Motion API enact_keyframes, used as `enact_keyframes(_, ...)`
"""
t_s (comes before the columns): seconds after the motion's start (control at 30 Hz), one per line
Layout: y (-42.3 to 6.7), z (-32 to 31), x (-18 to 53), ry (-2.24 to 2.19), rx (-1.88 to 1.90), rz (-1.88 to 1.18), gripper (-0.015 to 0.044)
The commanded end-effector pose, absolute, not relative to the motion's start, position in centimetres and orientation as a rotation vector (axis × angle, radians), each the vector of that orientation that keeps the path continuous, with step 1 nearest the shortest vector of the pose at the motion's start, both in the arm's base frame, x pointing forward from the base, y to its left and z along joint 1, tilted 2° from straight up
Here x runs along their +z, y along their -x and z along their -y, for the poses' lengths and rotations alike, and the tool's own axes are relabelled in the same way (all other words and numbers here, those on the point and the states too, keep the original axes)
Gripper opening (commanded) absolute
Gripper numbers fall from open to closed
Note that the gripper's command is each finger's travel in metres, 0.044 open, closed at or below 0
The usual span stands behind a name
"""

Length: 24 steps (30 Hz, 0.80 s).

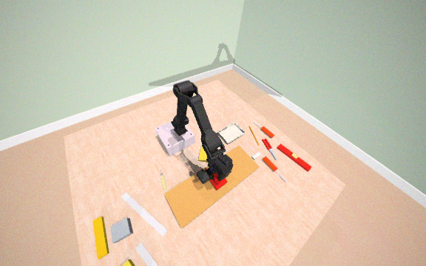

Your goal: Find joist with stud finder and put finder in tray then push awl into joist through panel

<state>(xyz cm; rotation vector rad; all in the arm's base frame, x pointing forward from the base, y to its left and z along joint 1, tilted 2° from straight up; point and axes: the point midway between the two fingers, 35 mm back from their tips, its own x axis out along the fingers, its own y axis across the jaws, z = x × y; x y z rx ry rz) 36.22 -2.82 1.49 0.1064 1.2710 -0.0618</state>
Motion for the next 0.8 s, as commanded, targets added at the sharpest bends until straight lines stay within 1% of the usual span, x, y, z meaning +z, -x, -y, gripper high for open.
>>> enact_keyframes(0.0, -36.0, 4.1, 1.4, -0.104, -0.067, -1.272, 0.0000)
enact_keyframes(0.77, -35.4, 9.9, 1.2, -0.099, -0.071, -1.272, 0.0000)
